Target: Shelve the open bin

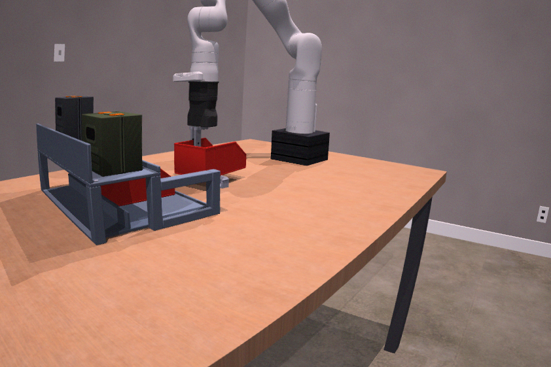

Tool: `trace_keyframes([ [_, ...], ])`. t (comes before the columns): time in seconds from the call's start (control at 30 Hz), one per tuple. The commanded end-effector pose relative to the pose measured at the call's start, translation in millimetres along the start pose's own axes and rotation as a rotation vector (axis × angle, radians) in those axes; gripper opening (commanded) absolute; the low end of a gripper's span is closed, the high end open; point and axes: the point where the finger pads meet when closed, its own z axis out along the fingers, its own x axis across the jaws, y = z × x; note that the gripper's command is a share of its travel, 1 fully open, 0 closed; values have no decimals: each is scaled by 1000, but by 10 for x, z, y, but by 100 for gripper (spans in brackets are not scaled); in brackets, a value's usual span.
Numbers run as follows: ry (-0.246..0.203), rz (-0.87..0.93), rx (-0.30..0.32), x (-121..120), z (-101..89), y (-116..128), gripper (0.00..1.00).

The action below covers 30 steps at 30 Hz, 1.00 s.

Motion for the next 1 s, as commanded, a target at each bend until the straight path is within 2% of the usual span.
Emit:
trace_keyframes([
  [0.0,1,0,3,2,-10,-10,0],
  [0.57,1,19,3,-106,-6,-31,0],
  [0.97,1,78,3,-436,5,-95,0],
])
